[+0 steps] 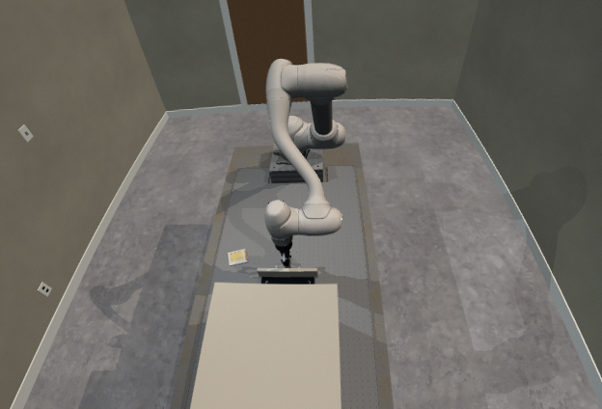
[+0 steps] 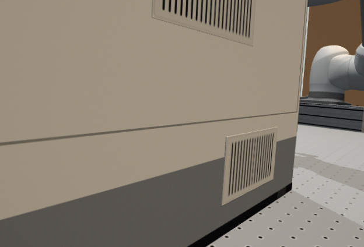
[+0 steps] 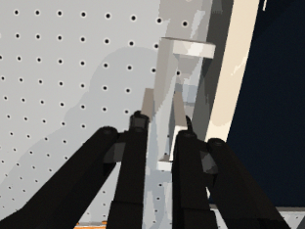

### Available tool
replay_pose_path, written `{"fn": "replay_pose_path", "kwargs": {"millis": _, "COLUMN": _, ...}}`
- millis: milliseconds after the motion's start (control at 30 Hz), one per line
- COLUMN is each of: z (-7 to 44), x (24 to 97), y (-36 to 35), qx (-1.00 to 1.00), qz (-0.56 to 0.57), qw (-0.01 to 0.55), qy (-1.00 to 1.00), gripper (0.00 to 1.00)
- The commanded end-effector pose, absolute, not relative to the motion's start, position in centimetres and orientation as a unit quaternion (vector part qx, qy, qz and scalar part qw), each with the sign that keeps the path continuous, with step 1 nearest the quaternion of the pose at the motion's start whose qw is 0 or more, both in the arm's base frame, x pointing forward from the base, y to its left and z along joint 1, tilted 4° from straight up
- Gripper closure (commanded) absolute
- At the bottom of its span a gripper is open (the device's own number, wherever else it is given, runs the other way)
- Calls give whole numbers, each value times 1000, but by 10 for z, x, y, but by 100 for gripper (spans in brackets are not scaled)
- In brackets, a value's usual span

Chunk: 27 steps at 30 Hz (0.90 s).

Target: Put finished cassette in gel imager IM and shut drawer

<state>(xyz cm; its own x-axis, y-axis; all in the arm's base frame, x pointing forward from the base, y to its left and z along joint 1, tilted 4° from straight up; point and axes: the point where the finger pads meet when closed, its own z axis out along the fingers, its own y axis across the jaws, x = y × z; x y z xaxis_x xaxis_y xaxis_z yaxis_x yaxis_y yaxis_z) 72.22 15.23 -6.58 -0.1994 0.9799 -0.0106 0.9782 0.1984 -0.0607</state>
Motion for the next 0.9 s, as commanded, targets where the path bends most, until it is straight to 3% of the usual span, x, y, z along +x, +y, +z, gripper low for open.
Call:
{"fn": "replay_pose_path", "kwargs": {"millis": 0, "z": -66, "x": 719, "y": 152, "qx": -633, "qz": 27, "qw": 15, "qy": -774, "gripper": 90}}
{"fn": "replay_pose_path", "kwargs": {"millis": 600, "z": -66, "x": 719, "y": 152, "qx": -633, "qz": 27, "qw": 15, "qy": -774, "gripper": 90}}
{"fn": "replay_pose_path", "kwargs": {"millis": 633, "z": -66, "x": 719, "y": 152, "qx": -633, "qz": 27, "qw": 15, "qy": -774, "gripper": 73}}
{"fn": "replay_pose_path", "kwargs": {"millis": 867, "z": -66, "x": 719, "y": 152, "qx": -633, "qz": 27, "qw": 15, "qy": -774, "gripper": 73}}
